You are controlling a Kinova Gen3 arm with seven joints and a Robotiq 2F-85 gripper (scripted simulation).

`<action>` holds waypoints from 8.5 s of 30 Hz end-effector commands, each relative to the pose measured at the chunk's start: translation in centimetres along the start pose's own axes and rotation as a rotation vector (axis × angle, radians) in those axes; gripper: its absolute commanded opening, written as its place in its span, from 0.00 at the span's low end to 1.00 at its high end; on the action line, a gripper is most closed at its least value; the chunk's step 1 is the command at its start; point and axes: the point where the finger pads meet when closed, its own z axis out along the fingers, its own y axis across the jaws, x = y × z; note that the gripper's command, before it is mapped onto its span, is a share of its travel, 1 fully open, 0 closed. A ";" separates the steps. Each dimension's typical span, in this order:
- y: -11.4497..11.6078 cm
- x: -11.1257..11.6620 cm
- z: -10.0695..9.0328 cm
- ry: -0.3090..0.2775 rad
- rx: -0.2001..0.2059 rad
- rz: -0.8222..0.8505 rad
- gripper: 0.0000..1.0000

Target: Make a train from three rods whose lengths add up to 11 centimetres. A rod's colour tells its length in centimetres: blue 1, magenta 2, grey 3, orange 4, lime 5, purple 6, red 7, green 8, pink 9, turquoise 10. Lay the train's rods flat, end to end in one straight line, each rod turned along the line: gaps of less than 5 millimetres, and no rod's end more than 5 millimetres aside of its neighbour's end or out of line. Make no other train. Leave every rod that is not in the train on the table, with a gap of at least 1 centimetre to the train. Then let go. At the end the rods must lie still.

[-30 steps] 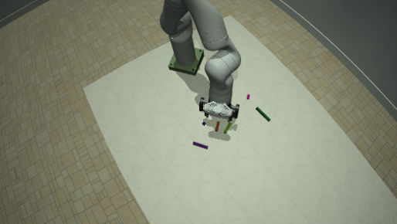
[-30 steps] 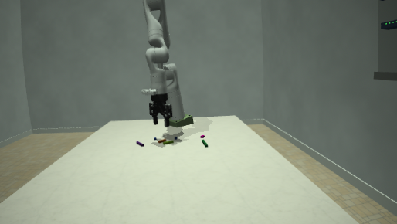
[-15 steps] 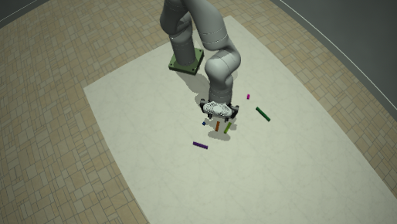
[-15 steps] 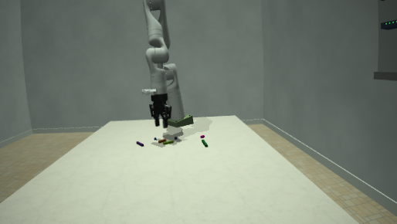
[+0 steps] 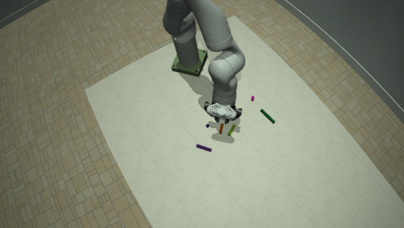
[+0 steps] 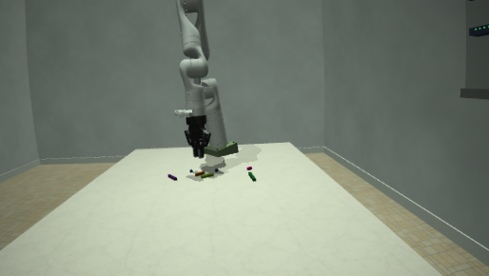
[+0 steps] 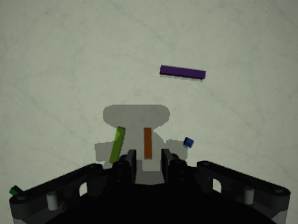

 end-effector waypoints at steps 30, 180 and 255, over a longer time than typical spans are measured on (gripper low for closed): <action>0.0 0.1 2.6 0.001 0.001 0.000 0.24; 0.0 0.1 6.8 0.001 0.001 0.000 0.05; -0.5 -0.2 -3.2 0.000 0.001 0.000 0.05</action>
